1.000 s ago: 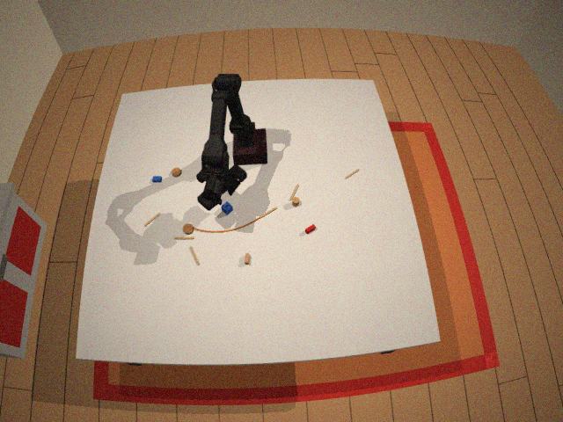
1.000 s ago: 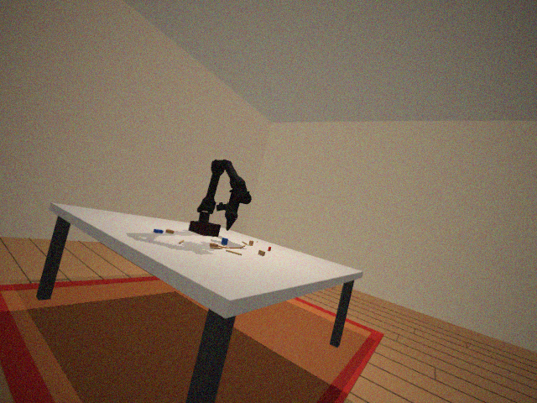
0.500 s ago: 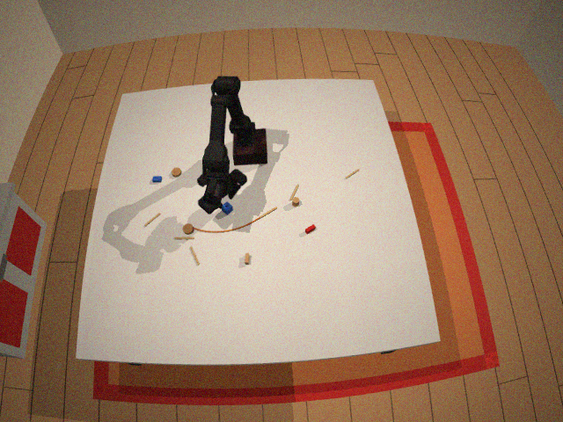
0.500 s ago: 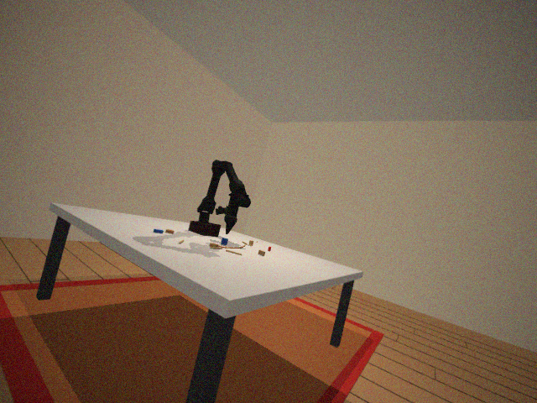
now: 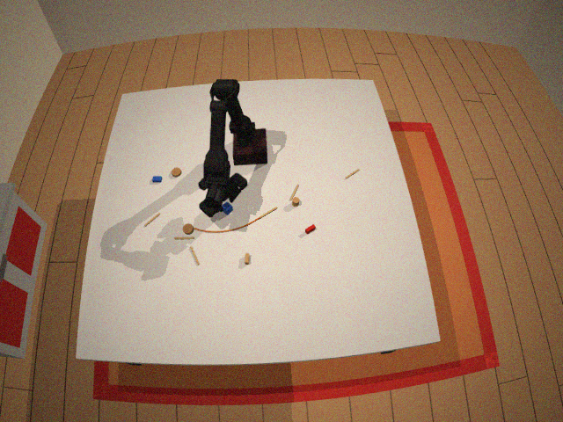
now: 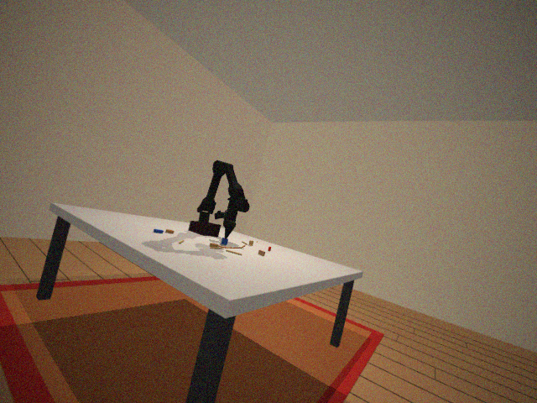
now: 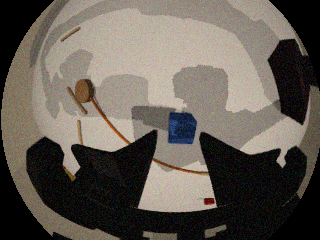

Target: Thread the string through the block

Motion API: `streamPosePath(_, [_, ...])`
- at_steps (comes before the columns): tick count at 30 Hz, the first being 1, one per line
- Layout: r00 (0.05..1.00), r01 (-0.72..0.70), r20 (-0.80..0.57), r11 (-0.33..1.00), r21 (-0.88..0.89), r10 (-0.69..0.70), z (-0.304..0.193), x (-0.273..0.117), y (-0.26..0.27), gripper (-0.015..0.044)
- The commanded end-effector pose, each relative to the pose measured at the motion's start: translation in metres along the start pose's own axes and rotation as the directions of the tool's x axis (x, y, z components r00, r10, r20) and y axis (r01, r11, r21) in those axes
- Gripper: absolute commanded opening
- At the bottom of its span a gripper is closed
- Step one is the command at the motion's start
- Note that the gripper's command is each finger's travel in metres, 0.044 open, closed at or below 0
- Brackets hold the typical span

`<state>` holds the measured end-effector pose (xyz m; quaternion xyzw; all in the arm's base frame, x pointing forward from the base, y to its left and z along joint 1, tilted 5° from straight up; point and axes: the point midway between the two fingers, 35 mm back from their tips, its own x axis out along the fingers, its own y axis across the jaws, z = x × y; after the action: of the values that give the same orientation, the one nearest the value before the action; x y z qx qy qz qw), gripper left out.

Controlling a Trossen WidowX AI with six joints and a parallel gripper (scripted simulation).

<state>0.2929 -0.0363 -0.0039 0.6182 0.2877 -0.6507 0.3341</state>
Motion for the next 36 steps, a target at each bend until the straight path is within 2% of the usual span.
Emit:
streamPosePath(1, [1.000,0.012,0.002,1.000,-0.005,-0.012,0.0012,0.0102,-0.0035,0.0242])
streamPosePath(16, [1.000,0.012,0.002,1.000,-0.005,-0.012,0.0015,0.0157,-0.0041,0.0242])
streamPosePath(22, [1.000,0.008,0.005,1.000,-0.001,-0.008,0.0017,0.0144,-0.0029,0.0084])
streamPosePath(28, [1.000,0.008,0.005,1.000,-0.001,-0.008,0.0017,0.0144,-0.0029,0.0044])
streamPosePath(30, [1.000,0.008,0.005,1.000,-0.001,-0.008,0.0017,0.0144,-0.0029,0.0000])
streamPosePath(36, [1.000,0.008,0.005,1.000,-0.001,-0.008,0.0016,0.0129,-0.0029,0.0000])
